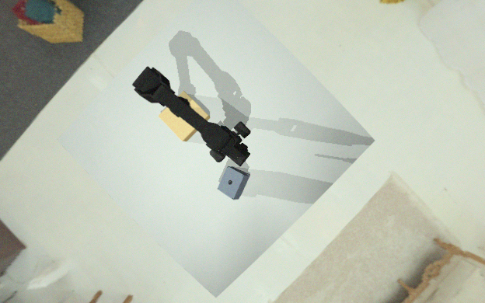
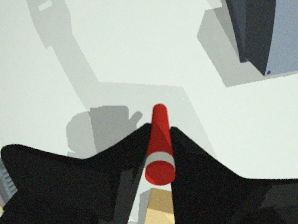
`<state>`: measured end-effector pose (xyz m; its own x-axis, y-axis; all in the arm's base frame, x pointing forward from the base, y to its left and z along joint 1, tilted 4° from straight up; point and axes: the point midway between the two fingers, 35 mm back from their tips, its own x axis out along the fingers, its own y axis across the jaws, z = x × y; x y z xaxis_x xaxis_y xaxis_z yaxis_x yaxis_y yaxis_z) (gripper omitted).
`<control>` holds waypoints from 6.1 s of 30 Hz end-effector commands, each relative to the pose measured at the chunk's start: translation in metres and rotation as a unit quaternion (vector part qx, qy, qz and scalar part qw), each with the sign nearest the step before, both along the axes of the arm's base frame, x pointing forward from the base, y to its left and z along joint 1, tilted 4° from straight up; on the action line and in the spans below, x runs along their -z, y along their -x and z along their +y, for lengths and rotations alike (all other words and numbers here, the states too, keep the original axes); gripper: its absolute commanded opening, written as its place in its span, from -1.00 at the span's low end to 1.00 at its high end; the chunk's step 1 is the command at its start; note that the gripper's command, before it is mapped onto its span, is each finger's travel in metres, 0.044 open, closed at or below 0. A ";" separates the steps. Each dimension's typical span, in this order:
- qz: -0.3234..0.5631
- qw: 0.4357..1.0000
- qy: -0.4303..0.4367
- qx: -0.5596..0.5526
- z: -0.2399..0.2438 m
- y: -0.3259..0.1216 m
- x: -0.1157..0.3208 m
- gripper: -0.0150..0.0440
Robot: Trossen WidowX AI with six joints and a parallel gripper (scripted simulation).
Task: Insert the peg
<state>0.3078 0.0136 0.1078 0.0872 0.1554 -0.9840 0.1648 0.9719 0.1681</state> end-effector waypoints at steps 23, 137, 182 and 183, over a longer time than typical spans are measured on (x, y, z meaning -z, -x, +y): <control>-0.025 0.994 -0.030 0.100 -0.034 -0.015 -0.010 -0.49; -0.123 0.886 -0.121 0.430 -0.178 -0.048 -0.004 -0.49; -0.127 0.887 -0.122 0.426 -0.176 -0.059 0.015 -0.49; -0.127 0.887 -0.122 0.426 -0.176 -0.059 0.015 -0.49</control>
